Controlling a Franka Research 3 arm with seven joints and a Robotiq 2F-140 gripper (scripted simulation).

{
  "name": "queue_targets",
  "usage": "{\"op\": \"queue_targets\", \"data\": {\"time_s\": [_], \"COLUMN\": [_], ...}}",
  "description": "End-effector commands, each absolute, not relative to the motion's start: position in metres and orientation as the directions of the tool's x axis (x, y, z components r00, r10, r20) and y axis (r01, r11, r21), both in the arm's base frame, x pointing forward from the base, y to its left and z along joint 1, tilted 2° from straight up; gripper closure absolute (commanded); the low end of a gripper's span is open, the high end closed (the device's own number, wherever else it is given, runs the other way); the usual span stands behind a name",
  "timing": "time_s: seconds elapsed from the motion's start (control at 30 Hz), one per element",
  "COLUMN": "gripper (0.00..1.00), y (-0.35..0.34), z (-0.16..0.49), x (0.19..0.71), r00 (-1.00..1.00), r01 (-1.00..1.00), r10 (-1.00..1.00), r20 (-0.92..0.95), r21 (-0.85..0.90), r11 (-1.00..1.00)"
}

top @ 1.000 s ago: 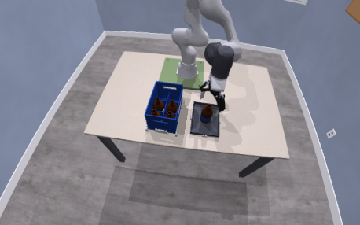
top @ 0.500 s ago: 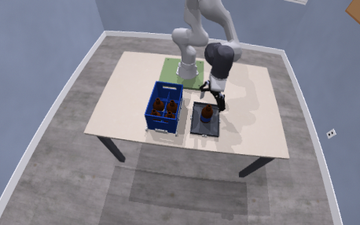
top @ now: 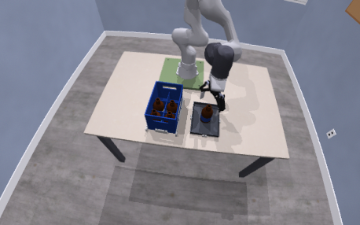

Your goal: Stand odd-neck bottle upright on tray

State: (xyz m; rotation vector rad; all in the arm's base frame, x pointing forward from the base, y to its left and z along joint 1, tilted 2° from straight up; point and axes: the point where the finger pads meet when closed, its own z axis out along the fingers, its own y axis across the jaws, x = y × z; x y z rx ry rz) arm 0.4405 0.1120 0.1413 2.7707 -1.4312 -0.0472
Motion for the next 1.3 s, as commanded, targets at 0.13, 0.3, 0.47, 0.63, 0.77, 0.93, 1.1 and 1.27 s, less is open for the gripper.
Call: {"op": "queue_targets", "data": {"time_s": [0.13,0.3,0.47,0.63,0.77,0.93,1.1,1.27], "gripper": [0.0,0.0,0.0,0.0,0.0,0.0,0.0,0.0], "y": [0.113,0.113,0.113,0.113,0.113,0.113,0.113,0.113], "z": [0.142,0.142,0.142,0.144,0.148,0.152,0.162,0.174], "x": [0.442,0.442,0.442,0.442,0.442,0.442,0.443,0.443], "r00": [0.575,0.575,0.575,0.575,0.575,0.575,0.575,0.575], "r01": [-0.817,-0.817,-0.817,-0.817,-0.817,-0.817,-0.817,-0.817], "r10": [-0.818,-0.818,-0.818,-0.818,-0.818,-0.818,-0.818,-0.818], "r20": [-0.013,-0.013,-0.013,-0.013,-0.013,-0.013,-0.013,-0.013], "r21": [0.031,0.031,0.031,0.031,0.031,0.031,0.031,0.031], "r11": [-0.576,-0.576,-0.576,-0.576,-0.576,-0.576,-0.576,-0.576]}}
